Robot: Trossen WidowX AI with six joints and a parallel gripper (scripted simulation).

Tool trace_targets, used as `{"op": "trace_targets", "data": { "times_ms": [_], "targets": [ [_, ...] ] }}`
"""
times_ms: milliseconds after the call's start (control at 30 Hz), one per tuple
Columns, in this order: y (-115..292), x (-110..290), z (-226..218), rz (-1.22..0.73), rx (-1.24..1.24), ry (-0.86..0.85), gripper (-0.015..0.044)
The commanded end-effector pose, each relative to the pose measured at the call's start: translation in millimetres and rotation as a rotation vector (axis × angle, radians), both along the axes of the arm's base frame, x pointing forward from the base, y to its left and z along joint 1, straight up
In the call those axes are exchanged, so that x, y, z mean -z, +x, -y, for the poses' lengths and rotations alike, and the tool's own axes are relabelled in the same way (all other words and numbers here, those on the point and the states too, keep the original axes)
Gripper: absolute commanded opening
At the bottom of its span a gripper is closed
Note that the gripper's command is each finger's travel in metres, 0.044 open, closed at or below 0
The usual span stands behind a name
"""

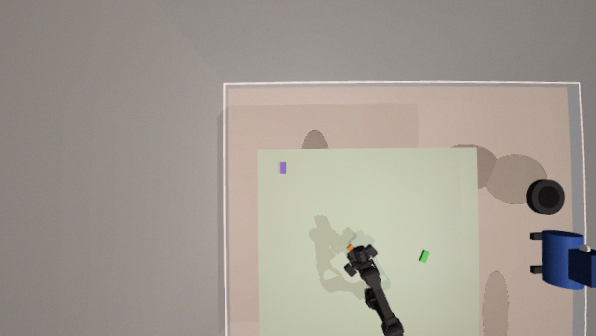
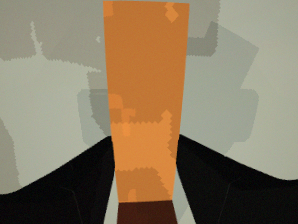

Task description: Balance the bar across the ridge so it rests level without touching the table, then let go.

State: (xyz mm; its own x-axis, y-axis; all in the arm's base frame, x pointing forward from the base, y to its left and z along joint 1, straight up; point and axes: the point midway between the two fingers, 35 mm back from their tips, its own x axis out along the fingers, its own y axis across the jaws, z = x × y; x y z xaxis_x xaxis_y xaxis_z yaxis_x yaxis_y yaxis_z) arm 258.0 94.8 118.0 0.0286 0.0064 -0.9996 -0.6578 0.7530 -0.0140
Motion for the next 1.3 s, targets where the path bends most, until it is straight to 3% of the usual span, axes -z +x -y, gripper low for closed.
{"op": "trace_targets", "data": {
  "times_ms": [0, 1267],
  "targets": [
    [-0.1, 0.5, -0.5, -0.001, 0.005, 0.004, 0.0000],
    [-0.3, 3.7, -0.4, -0.001, 0.005, 0.004, 0.0000]
  ]
}}
